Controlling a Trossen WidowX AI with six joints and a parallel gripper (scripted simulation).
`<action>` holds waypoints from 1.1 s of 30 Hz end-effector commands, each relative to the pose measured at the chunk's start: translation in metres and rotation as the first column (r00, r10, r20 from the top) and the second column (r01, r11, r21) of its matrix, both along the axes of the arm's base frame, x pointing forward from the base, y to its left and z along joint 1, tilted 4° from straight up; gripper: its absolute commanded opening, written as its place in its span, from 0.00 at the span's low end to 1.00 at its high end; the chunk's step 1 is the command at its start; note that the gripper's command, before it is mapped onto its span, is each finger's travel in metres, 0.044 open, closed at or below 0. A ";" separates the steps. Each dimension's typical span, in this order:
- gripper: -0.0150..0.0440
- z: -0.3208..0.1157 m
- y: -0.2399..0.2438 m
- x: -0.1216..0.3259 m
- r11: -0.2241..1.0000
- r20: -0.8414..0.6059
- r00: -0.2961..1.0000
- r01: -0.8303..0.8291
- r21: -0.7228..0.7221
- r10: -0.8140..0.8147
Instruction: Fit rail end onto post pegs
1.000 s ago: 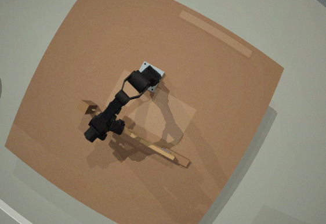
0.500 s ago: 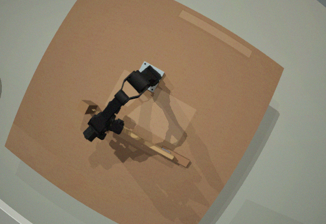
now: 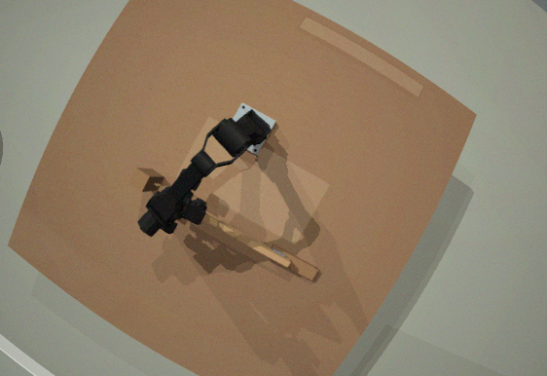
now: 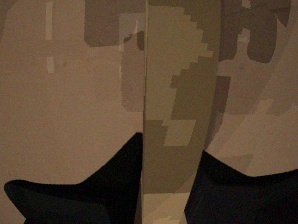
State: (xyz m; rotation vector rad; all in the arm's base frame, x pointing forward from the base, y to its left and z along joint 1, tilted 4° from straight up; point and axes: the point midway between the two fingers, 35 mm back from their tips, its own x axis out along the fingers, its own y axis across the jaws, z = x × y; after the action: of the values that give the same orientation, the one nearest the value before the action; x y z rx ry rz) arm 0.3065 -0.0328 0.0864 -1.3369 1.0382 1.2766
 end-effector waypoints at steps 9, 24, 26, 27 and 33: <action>0.25 0.002 -0.005 0.002 1.000 0.007 1.000 -0.002 -0.004 0.002; 0.25 0.002 -0.009 0.003 1.000 0.007 1.000 -0.002 -0.004 0.002; 0.25 0.002 -0.010 0.003 1.000 0.007 1.000 -0.002 -0.004 0.002; 0.25 0.002 -0.010 0.003 1.000 0.007 1.000 -0.002 -0.004 0.002; 0.25 0.002 -0.012 0.003 1.000 0.007 1.000 -0.002 -0.004 0.002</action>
State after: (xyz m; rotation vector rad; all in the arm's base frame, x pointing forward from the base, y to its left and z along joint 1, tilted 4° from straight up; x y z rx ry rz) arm 0.3081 -0.0424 0.0862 -1.3369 1.0385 1.2765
